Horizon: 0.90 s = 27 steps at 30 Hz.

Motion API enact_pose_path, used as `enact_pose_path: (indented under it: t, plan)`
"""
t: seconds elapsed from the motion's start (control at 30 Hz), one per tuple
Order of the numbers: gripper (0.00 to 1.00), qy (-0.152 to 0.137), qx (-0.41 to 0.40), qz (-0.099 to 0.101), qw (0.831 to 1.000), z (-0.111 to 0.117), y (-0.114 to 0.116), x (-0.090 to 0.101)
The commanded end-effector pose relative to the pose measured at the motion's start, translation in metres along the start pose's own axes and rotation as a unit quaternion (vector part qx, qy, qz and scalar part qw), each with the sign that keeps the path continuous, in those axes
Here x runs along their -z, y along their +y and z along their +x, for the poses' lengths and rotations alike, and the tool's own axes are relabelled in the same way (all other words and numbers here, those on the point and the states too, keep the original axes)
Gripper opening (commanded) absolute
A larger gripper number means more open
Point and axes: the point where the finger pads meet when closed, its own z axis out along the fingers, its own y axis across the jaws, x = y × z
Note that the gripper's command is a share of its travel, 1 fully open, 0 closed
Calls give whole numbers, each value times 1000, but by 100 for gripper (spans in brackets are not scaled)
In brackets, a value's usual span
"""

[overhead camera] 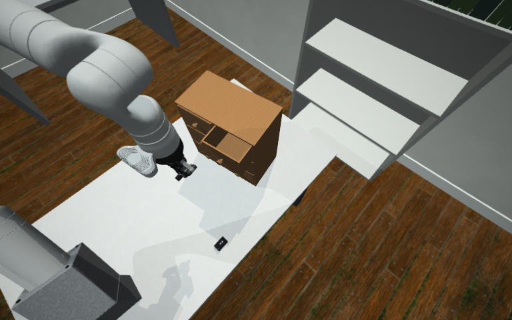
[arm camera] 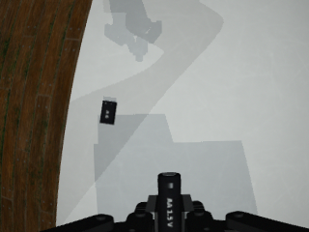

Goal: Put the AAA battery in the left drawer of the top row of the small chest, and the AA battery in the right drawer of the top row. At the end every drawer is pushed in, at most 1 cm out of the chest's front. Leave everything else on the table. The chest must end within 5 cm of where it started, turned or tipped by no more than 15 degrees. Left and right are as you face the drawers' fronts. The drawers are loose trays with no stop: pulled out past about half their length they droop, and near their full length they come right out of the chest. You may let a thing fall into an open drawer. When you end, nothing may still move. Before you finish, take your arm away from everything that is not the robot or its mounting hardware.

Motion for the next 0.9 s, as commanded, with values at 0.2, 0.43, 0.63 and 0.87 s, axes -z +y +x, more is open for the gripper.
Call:
enact_pose_path:
  t: [0.2,0.43,0.63,0.87]
  plan:
    - [9,-17,-1,1,1000,1,0,1]
    - [9,-33,-1,1,999,1,0,1]
    - [9,-60,-1,1,998,2,0,0]
    - [9,-93,-1,1,996,2,0,0]
